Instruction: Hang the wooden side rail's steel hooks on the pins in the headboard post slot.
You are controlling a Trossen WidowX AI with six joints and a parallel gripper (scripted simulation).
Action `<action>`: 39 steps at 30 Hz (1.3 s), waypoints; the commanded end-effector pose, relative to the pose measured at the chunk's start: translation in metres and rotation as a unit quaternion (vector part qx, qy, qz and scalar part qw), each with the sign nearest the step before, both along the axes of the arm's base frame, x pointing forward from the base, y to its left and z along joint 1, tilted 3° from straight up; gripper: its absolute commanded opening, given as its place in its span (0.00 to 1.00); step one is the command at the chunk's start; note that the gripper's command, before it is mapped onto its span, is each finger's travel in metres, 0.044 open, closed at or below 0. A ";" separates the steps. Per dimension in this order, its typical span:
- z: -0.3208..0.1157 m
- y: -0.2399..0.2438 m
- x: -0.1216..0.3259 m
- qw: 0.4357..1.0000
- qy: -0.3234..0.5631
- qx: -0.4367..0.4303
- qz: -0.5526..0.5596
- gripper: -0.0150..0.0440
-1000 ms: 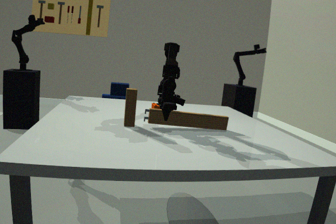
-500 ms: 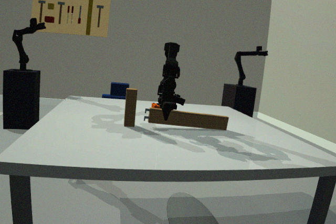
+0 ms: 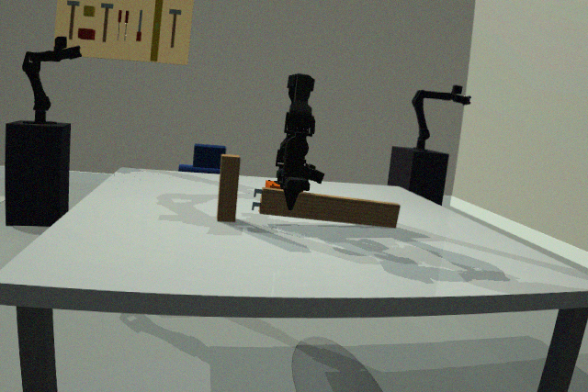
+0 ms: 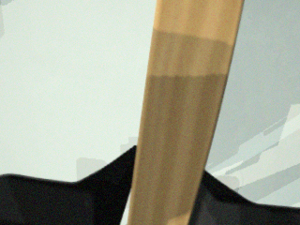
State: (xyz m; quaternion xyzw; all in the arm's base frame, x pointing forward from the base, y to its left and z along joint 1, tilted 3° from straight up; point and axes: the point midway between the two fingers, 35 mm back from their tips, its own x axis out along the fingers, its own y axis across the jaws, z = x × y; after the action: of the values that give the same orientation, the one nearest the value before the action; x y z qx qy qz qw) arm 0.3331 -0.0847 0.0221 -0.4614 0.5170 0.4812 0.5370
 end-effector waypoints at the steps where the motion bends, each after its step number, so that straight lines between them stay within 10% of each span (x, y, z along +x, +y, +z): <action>1: 0.004 0.000 0.001 1.000 -0.003 0.000 0.003 0.25; 39: 0.008 -0.001 0.002 1.000 -0.003 0.000 0.003 0.25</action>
State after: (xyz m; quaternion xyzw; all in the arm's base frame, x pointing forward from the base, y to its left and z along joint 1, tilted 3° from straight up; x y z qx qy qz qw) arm 0.3333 -0.0852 0.0278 -0.4621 0.5163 0.4817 0.5365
